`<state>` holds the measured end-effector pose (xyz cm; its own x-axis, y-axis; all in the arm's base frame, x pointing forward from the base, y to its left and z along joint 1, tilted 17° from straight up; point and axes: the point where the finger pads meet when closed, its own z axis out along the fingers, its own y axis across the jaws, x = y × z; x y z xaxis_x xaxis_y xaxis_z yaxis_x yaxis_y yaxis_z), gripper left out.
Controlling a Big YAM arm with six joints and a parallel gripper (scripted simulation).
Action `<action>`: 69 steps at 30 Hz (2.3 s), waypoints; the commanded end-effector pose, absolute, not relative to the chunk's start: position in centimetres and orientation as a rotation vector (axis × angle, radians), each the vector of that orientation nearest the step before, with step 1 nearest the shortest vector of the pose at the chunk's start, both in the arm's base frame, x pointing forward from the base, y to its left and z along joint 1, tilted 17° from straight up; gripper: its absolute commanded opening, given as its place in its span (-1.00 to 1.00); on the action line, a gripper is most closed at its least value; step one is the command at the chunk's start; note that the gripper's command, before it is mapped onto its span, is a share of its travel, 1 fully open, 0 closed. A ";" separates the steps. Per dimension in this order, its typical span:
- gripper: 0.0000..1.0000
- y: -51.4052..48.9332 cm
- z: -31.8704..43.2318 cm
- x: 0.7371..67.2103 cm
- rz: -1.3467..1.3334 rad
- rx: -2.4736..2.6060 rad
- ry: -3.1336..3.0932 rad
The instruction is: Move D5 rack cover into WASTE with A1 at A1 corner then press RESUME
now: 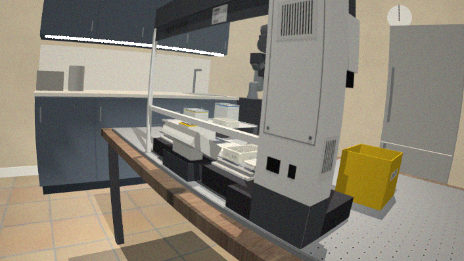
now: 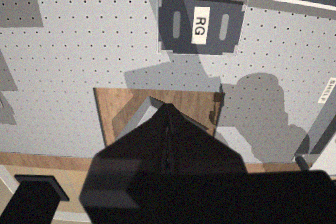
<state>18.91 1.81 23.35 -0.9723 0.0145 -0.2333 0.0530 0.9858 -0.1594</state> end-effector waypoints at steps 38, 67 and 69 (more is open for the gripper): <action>-1.00 13.7 24.0 21.2 -0.173 0.138 2.846; -1.00 23.2 22.4 21.8 -0.163 0.136 2.857; -1.00 24.2 22.2 21.8 -0.162 0.136 2.859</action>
